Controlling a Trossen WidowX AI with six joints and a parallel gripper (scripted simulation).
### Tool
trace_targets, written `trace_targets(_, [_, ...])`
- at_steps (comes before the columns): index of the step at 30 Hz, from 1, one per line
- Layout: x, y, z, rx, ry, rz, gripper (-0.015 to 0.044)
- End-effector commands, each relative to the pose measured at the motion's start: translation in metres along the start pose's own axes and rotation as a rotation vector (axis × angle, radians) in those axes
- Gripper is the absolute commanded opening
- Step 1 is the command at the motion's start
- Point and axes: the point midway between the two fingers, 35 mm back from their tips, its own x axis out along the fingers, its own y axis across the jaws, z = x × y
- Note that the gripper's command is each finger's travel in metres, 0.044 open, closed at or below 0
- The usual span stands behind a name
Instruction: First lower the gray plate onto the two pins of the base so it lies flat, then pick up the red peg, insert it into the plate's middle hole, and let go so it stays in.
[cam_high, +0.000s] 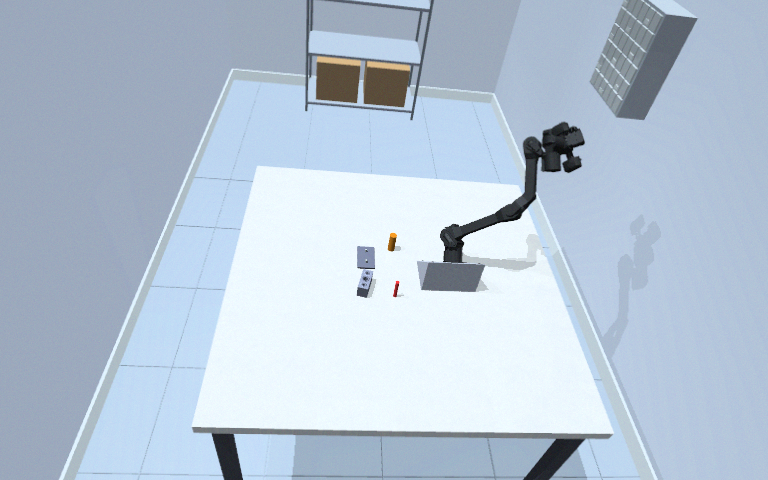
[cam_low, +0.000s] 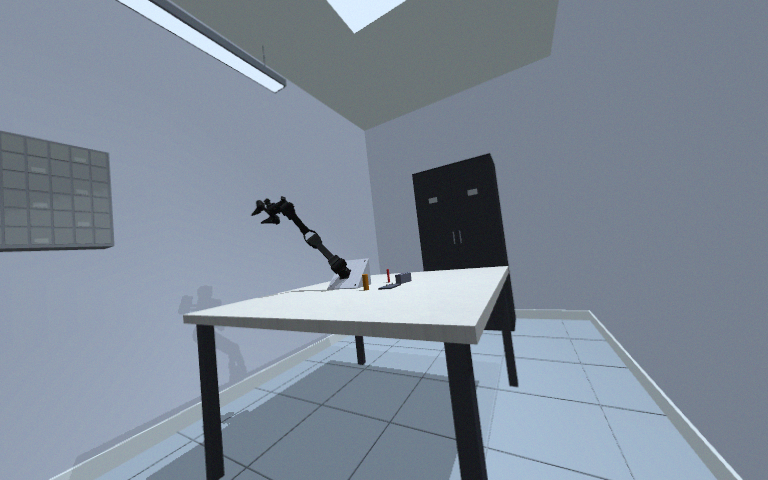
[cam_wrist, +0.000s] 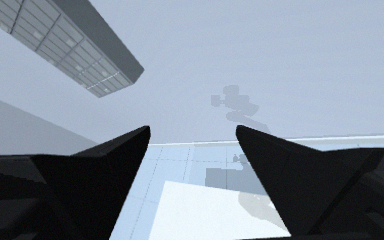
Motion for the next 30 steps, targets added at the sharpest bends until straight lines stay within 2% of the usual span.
trace_targets(1, [0.0,0.0,0.0,0.0,0.0,0.0,0.0426])
trace_targets(4, [0.004,0.014,-0.006,-0.062,-0.02,0.021,0.044])
trace_targets(16, [-0.01,0.178,-0.096,-0.394,-0.023,0.301,0.044])
trace_targets(22, [-0.033,0.237,-0.14,-0.505,-0.017,0.437,0.044])
trace_targets(30, [-0.093,0.314,-0.221,-0.649,0.004,0.666,0.044])
